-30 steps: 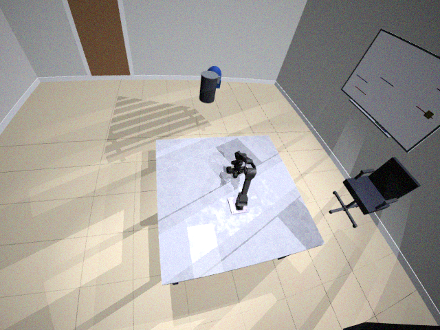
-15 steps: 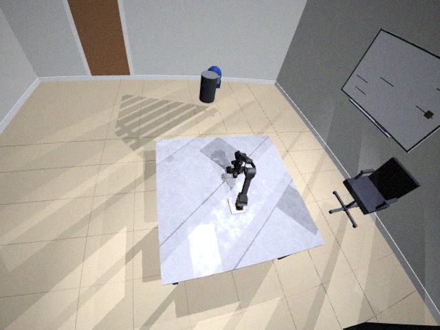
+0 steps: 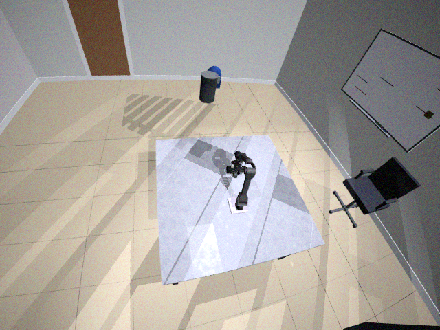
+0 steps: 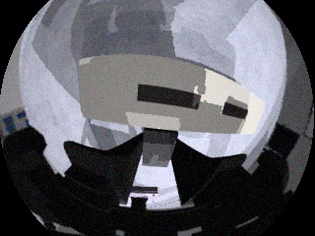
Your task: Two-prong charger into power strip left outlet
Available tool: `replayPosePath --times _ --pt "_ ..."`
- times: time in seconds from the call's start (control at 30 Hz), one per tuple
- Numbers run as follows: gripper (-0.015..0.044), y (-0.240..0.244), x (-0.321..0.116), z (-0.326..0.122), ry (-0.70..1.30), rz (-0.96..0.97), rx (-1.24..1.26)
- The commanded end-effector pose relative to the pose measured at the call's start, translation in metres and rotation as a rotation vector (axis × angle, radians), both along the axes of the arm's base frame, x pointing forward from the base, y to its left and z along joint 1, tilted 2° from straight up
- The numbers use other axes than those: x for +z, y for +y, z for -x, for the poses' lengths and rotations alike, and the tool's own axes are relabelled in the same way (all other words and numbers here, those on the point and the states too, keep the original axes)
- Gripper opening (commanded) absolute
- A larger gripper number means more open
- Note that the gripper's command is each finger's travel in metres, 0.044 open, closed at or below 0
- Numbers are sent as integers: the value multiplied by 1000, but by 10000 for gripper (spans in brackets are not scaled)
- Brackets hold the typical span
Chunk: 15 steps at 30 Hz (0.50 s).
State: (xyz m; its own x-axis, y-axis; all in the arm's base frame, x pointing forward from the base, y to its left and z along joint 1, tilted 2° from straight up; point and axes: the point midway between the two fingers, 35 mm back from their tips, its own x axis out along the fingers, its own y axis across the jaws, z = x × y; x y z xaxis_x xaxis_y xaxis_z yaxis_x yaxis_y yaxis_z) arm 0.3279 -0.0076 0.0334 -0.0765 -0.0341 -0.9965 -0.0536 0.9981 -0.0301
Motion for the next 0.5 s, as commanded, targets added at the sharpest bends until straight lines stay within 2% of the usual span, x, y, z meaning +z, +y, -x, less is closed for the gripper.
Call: replayPosePath --times 0.0,0.47 --pt "0 1 0 -8 -17 -5 -3" --pt "0 2 1 -14 -18 -5 -3"
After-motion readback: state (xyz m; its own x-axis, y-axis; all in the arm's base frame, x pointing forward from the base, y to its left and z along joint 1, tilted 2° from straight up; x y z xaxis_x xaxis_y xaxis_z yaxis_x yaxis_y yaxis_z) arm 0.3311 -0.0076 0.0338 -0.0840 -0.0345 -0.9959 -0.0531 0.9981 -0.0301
